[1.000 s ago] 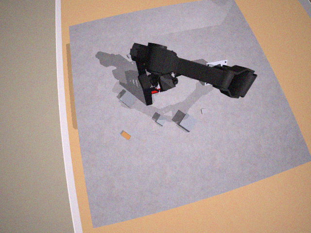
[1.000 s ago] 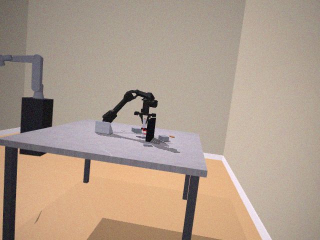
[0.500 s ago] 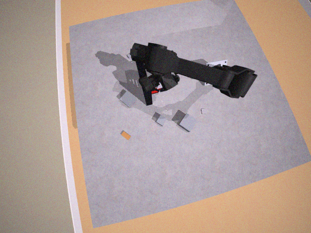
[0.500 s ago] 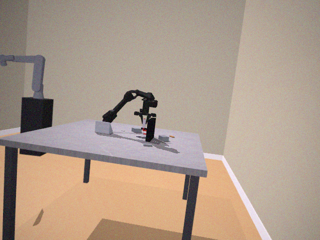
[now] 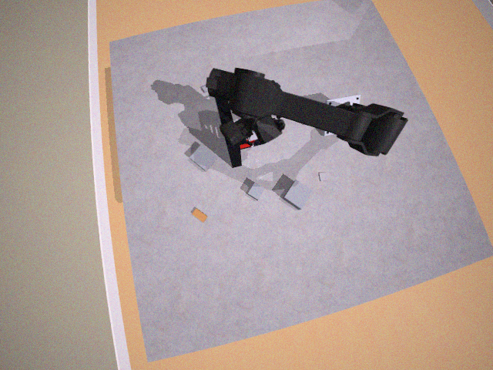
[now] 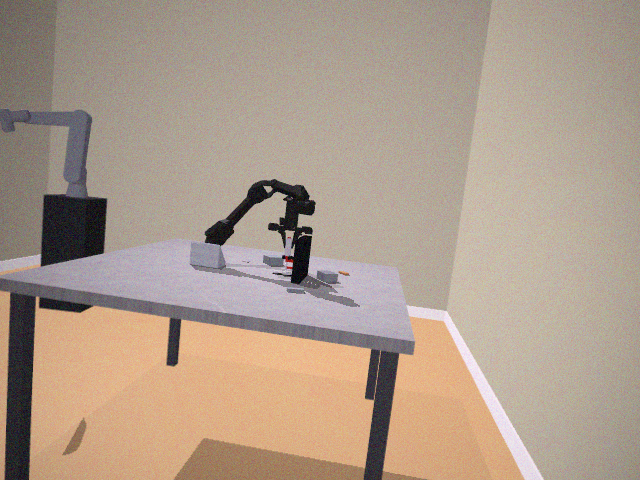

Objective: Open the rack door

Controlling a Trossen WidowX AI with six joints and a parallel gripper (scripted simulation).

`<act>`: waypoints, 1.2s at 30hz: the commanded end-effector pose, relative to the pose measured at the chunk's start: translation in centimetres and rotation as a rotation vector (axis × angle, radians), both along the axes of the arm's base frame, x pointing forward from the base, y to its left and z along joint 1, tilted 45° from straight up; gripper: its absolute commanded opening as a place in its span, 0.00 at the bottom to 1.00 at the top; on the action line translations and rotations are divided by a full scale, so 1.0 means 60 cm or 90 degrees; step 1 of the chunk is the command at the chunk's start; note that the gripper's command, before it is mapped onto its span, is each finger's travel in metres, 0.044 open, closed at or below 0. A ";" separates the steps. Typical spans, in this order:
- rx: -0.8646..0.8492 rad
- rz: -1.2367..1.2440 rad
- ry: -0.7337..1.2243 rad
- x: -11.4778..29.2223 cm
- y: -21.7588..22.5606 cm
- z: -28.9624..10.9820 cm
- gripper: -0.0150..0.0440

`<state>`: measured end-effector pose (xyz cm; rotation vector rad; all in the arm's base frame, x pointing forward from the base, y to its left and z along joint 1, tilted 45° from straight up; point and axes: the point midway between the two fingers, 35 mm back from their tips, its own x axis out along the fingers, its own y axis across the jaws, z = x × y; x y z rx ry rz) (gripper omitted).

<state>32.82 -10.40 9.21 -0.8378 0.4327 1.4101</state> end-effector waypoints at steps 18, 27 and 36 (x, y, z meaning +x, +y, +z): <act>-0.005 0.009 -0.014 0.004 0.000 -0.001 0.75; 0.031 -0.160 0.146 0.004 0.000 -0.001 0.75; 0.075 -0.363 0.340 0.004 0.000 -0.001 0.75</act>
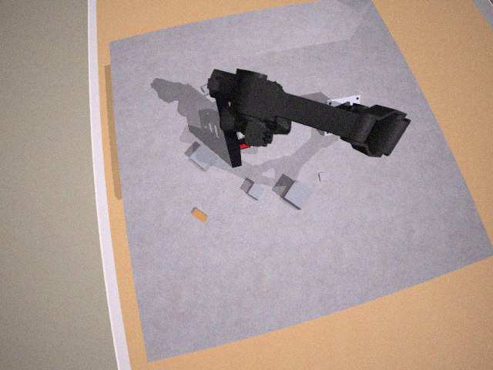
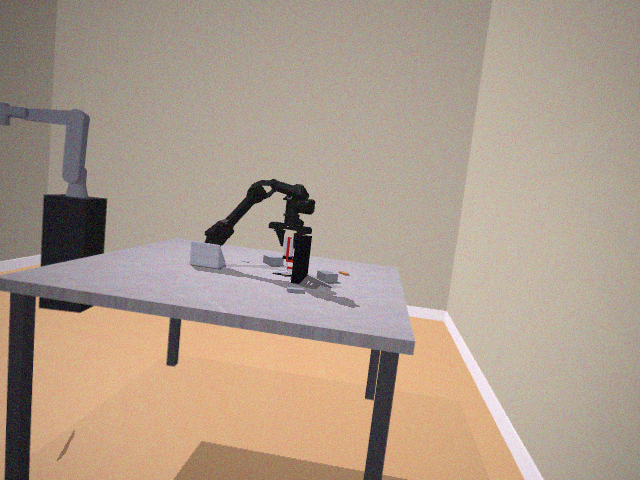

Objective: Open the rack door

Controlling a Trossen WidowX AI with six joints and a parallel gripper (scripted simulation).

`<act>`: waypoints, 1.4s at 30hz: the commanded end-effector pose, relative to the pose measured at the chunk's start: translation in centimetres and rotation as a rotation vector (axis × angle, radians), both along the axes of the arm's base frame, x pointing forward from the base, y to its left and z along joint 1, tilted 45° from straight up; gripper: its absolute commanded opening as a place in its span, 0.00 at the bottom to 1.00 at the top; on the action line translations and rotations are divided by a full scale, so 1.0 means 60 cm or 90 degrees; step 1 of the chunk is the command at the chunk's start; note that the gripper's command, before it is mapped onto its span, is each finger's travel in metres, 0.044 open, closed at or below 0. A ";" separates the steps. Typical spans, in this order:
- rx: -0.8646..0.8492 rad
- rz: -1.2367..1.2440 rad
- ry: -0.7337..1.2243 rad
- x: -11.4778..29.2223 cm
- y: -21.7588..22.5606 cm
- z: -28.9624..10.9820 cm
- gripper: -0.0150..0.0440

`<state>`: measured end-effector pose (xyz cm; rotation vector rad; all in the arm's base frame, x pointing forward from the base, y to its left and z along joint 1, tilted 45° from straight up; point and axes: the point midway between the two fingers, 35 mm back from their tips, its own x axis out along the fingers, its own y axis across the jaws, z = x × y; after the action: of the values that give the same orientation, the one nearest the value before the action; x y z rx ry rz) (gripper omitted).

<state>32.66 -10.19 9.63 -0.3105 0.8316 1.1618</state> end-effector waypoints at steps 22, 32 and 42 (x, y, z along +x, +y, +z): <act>0.113 -0.551 0.511 0.009 -0.006 -0.008 0.75; 0.162 -0.775 0.726 0.008 -0.005 -0.008 0.75; 0.211 -0.998 0.941 0.008 -0.004 -0.008 0.75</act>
<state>33.01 -10.46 9.32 1.3457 1.5564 -0.1113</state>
